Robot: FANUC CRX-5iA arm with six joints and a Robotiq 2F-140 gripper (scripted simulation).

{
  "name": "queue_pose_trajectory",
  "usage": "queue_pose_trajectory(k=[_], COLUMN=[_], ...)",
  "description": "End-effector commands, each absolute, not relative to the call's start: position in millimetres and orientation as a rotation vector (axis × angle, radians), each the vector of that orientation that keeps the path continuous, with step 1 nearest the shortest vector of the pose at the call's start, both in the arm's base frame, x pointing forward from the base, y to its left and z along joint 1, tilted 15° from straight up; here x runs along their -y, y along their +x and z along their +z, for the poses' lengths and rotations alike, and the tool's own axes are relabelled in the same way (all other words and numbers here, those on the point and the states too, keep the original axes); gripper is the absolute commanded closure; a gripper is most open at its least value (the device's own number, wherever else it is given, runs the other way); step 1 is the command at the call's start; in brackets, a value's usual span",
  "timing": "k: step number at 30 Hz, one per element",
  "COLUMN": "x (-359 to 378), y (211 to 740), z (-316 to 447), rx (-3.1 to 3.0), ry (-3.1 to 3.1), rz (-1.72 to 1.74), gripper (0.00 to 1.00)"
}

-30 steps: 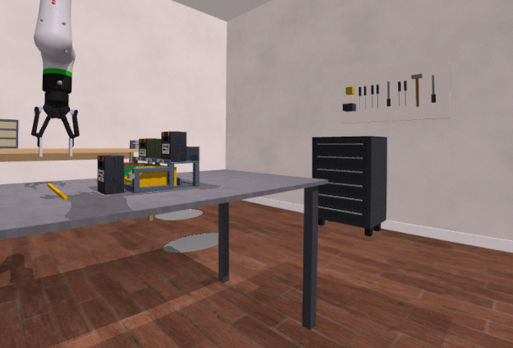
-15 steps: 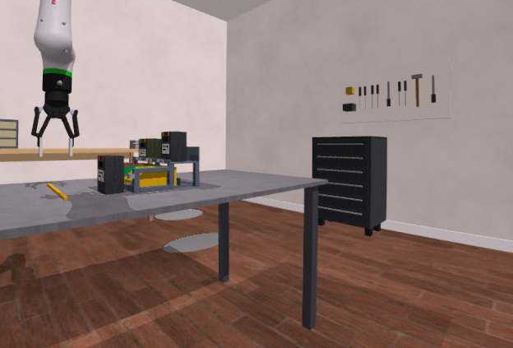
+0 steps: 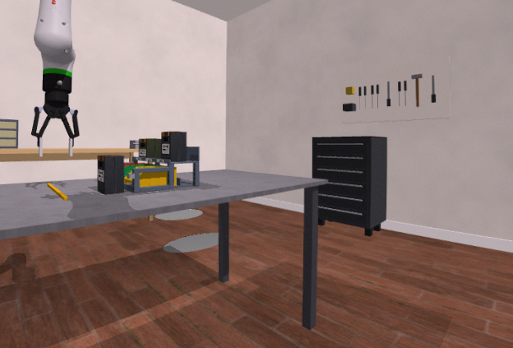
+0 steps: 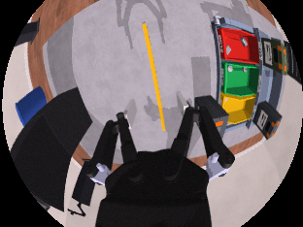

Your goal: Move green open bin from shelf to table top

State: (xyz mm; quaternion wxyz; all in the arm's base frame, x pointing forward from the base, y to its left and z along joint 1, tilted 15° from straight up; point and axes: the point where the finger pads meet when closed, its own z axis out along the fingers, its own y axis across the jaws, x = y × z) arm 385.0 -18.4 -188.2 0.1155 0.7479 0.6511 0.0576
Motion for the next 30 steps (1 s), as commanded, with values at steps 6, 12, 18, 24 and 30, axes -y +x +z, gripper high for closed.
queue_pose_trajectory(k=[6,12,18,24,30], x=[18.6,18.6,18.5,18.6,18.6], y=[384.9,384.9,385.0,384.9,384.9], z=[-188.2,-188.2,-188.2,-188.2,-188.2], rx=[-1.920,-1.920,-1.912,-1.920,-1.920], ry=[2.196,2.196,2.193,2.196,2.196], rz=[0.213,0.213,0.186,0.213,0.213], gripper=[0.43,0.43,0.43,0.43,0.43])
